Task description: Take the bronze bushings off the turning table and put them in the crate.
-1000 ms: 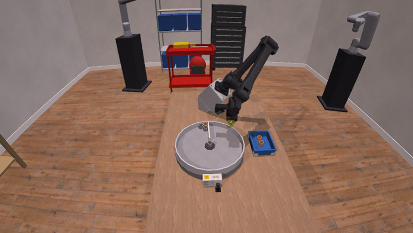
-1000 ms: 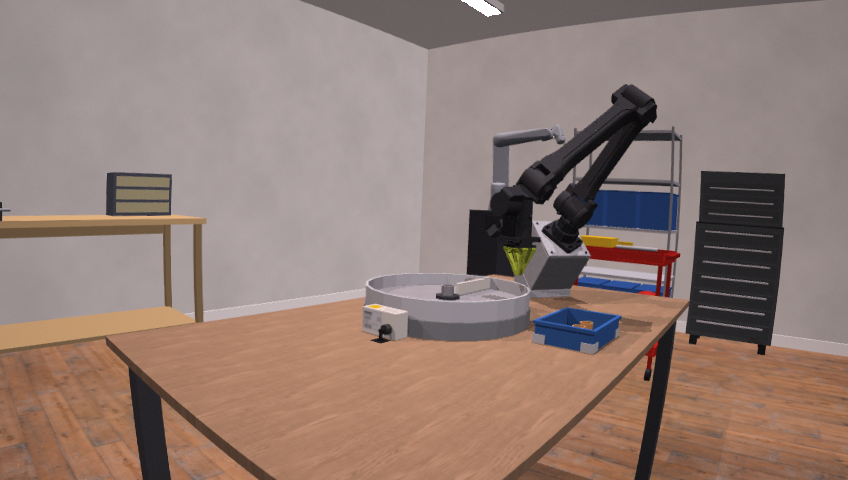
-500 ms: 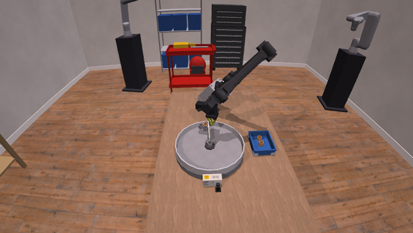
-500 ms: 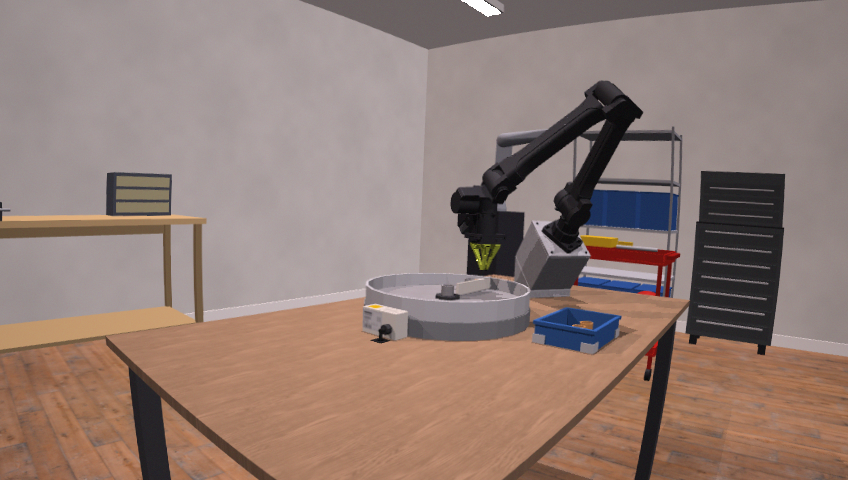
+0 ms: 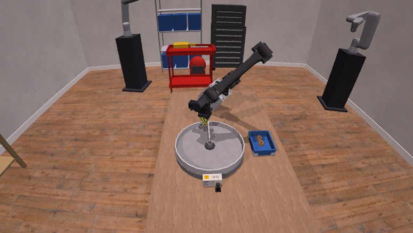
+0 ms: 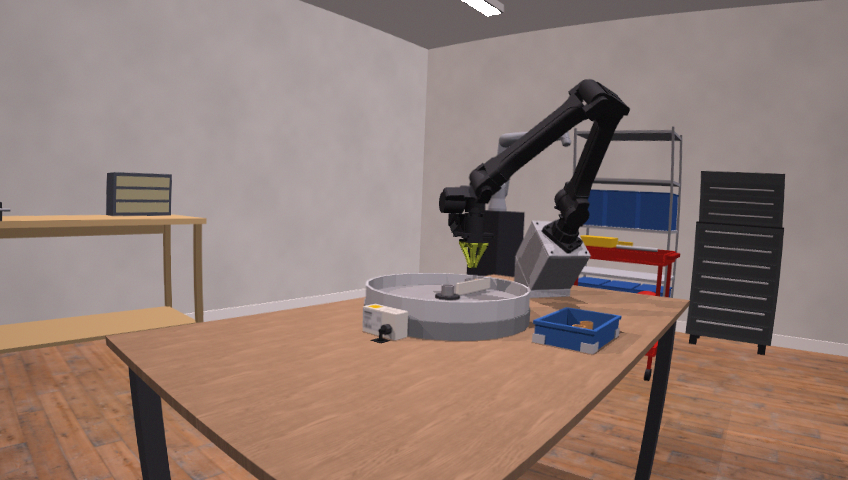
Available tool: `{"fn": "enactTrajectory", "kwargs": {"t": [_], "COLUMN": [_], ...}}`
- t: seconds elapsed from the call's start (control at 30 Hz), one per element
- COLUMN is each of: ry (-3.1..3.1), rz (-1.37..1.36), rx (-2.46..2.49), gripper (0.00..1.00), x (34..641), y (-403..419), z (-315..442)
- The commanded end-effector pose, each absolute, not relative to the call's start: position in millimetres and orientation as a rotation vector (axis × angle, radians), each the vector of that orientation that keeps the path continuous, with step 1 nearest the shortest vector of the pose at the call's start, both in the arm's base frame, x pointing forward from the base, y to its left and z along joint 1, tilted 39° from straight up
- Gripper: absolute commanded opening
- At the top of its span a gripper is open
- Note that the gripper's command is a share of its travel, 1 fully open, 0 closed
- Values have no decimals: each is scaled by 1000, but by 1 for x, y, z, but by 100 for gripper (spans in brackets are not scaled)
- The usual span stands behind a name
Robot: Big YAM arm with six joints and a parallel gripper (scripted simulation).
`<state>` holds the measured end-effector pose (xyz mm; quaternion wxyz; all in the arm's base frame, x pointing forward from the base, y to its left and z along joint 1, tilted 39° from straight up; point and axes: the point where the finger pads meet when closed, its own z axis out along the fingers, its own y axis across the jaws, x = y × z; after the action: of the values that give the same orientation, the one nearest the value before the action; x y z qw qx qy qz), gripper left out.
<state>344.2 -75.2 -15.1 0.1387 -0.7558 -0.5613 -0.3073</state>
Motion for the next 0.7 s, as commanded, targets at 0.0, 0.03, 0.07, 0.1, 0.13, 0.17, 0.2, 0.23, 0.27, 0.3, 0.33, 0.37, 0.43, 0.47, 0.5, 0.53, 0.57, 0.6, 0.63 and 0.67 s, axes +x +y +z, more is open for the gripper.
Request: {"fn": "enactTrajectory", "kwargs": {"t": [0.0, 0.03, 0.07, 0.1, 0.13, 0.17, 0.2, 0.23, 0.27, 0.3, 0.33, 0.37, 0.43, 0.47, 0.5, 0.53, 0.57, 0.6, 0.63, 0.67], "ry": [-1623, -1622, -1618, -1615, -1617, -1620, -1621, -1621, -1621, -1621, -1621, -1621, -1621, -1621, -1621, -1621, -1621, -1621, -1621, -1621], "rz": [-912, -912, -908, -908, -911, -914, -915, -915, -915, -915, -915, -915, -915, -915, -915, -915, -915, -915, -915, -915], "rx": [-2208, -2208, -2206, -2209, -2210, -2212, -2212, -2212, -2212, -2212, -2212, -2212, -2212, -2212, -2212, -2212, -2212, -2212, -2212, -2212], "gripper": [12, 12, 12, 12, 12, 12, 12, 12, 12, 12, 12, 12, 12, 12, 12, 12, 12, 12, 12, 12], "x": [355, 355, 352, 352, 353, 354, 354, 354, 354, 354, 354, 354, 354, 354, 354, 354, 354, 354, 354, 354], "y": [-94, -94, -92, -92, -93, -93, -93, -93, -93, -93, -93, -93, -93, -93, -93, -93, -93, -93, -93, -93], "z": [-11, -11, -13, -12, -11, -10, -10, -10, -10, -10, -10, -10, -10, -10, -10, -10, -10, -10, -10, -10]}}
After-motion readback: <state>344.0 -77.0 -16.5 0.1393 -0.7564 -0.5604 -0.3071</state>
